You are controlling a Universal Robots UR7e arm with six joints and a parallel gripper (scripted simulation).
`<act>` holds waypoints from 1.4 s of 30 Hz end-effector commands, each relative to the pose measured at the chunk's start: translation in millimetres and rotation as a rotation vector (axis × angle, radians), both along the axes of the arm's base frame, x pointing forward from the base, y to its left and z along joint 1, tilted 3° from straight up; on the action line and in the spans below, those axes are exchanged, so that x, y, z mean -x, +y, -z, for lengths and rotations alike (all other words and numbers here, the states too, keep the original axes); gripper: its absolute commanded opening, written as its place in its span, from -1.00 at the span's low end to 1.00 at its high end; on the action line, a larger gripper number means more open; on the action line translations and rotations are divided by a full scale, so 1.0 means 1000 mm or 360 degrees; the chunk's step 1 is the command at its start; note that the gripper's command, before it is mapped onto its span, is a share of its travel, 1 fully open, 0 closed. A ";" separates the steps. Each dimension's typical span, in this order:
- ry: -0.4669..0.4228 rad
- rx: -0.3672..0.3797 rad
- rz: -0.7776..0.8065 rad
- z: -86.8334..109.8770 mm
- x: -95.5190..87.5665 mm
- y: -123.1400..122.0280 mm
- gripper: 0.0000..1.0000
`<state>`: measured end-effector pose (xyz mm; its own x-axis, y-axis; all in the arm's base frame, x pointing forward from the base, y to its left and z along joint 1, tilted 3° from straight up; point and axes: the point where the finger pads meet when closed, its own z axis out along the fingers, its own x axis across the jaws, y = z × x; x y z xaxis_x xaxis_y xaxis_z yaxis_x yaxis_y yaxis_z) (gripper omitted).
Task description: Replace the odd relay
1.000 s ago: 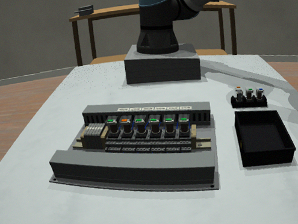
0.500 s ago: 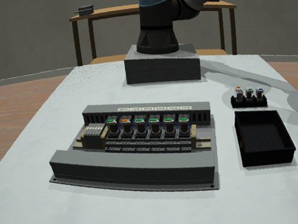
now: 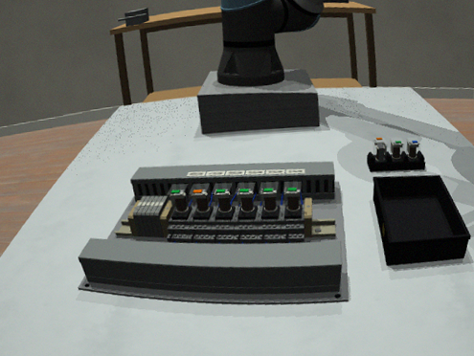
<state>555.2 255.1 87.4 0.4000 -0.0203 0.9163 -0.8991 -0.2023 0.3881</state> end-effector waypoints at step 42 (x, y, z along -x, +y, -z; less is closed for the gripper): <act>-0.0003 -0.0003 0.0000 -0.134 0.016 -0.110 1.00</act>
<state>539.2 146.2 219.6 0.3972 -0.0218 0.9175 -0.9008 -0.2007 0.3852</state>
